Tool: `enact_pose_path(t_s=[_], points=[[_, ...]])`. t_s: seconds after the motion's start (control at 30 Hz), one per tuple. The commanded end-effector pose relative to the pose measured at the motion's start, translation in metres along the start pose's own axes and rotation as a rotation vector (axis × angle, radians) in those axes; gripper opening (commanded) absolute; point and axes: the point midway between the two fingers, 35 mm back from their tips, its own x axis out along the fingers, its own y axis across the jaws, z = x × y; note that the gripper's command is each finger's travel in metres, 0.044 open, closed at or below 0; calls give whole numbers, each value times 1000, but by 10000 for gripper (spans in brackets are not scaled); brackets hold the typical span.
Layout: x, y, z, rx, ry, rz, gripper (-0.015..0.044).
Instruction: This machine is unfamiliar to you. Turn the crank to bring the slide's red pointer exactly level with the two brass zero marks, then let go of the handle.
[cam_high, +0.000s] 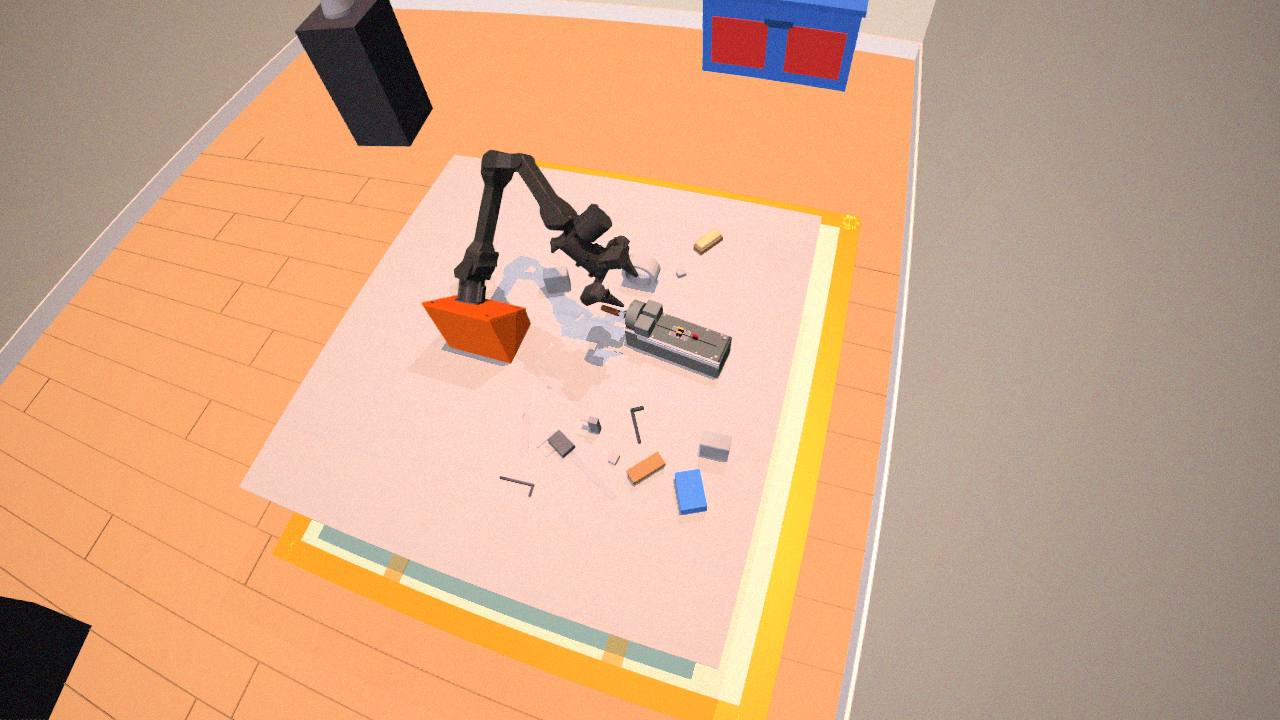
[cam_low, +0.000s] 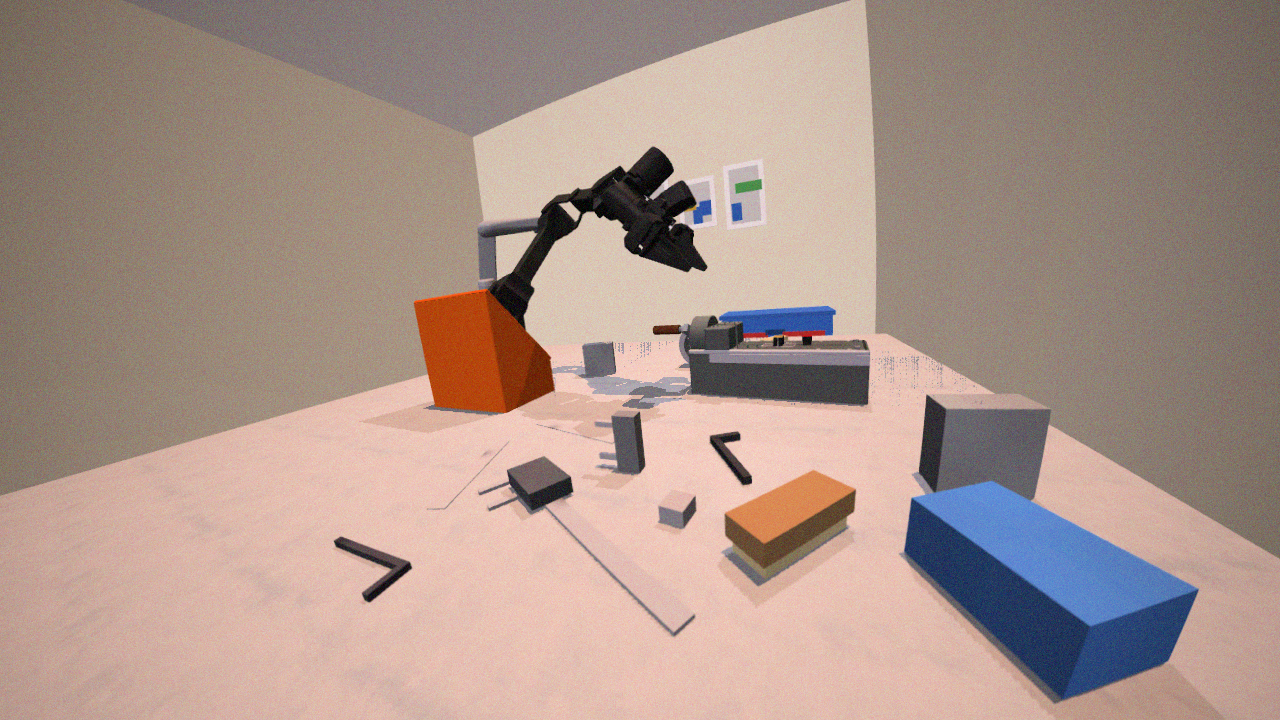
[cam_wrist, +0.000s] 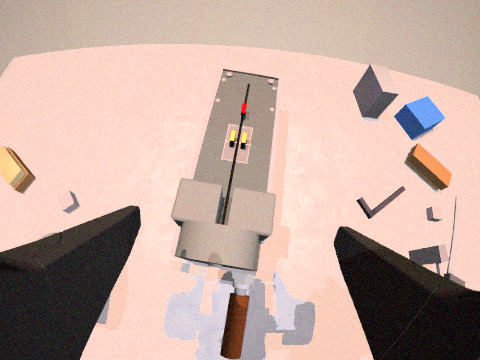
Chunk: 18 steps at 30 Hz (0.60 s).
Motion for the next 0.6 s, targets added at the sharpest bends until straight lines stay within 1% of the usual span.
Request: enact_pose_path(t_s=[0.0,0.13,0.33,0.57], points=[[-15,-4,-23,25,-11,-47,440],[-25,-7,-38,35,-23,-76,440],[-24,-7,-39,35,-23,-77,440],[-1,-8,-60,35,-22,-78,440]])
